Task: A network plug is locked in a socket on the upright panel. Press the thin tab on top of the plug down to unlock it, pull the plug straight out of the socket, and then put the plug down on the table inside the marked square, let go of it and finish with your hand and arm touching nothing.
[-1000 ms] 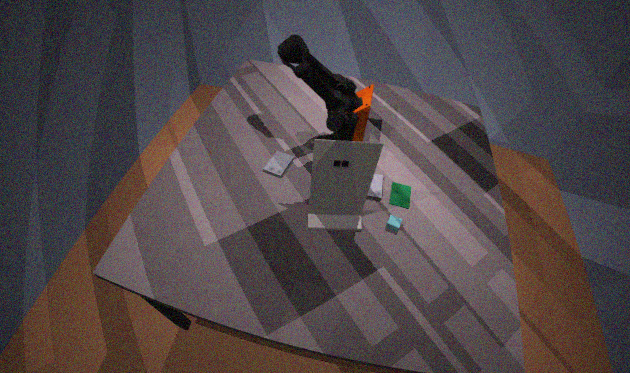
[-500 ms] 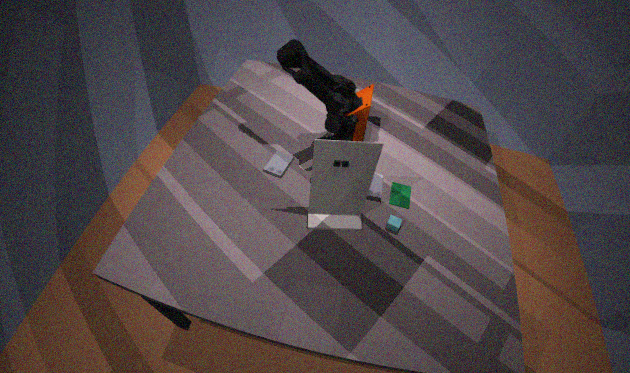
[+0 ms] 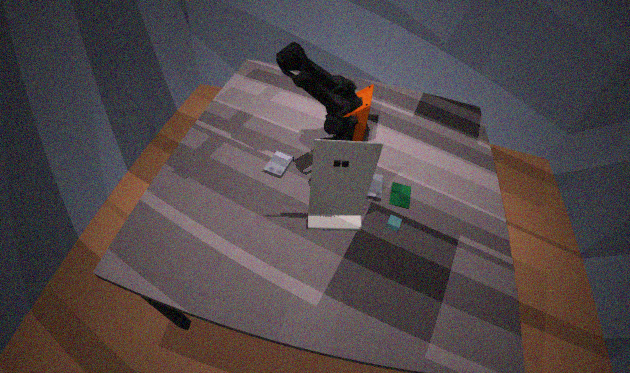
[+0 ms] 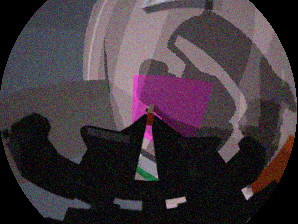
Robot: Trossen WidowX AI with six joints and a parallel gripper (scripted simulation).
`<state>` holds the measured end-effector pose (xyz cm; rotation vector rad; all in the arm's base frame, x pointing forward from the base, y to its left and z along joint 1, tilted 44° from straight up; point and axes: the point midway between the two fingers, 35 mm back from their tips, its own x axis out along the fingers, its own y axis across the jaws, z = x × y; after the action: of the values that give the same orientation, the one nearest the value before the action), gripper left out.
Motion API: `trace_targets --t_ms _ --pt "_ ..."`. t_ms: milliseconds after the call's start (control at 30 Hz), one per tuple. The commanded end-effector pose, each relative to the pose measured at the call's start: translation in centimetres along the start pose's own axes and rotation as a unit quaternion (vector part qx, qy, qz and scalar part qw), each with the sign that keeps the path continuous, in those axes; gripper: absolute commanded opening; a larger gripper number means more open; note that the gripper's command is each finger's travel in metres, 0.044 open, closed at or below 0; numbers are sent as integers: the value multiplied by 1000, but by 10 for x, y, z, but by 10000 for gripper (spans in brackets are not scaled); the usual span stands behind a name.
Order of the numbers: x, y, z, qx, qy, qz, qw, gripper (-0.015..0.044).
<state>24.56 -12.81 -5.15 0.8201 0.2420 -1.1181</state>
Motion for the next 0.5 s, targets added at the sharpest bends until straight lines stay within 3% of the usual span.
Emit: trace_targets --t_ms 0,100,300,467 --pt "0 0 0 0 0 0 1000 0" --pt "0 0 0 0 0 0 1000 0" --pt "0 0 0 0 0 0 1000 156" --pt "0 0 0 0 0 0 1000 156"
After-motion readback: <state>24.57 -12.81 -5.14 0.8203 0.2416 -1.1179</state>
